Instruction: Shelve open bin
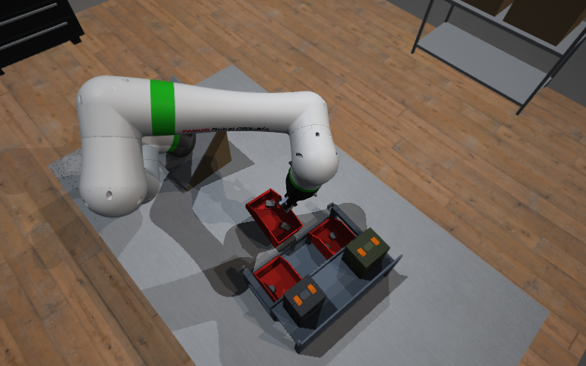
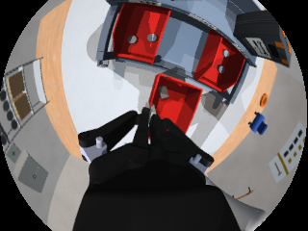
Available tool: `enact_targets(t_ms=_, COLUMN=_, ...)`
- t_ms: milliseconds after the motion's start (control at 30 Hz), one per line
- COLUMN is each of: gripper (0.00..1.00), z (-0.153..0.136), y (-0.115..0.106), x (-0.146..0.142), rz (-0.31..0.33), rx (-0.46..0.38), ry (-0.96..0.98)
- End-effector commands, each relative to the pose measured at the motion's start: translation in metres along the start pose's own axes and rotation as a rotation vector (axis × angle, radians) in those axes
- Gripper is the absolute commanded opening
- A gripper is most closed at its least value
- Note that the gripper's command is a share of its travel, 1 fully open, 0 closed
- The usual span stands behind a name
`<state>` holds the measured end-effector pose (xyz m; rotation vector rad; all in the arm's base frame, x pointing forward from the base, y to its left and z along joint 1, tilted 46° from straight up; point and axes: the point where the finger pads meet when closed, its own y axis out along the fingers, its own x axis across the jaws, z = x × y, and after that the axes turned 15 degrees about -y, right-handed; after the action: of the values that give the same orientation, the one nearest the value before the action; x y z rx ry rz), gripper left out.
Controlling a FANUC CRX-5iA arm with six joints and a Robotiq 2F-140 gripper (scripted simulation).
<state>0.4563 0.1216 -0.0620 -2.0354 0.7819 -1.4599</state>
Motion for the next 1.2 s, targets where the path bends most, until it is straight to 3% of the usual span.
enact_targets(t_ms=0, gripper=0.00, z=0.0001, y=-0.0003, x=-0.0001, rz=0.000, rx=0.000, ry=0.000)
enact_targets(t_ms=1167, gripper=0.00, z=0.0056, y=-0.0017, x=0.0014, rz=0.000, rx=0.000, ry=0.000)
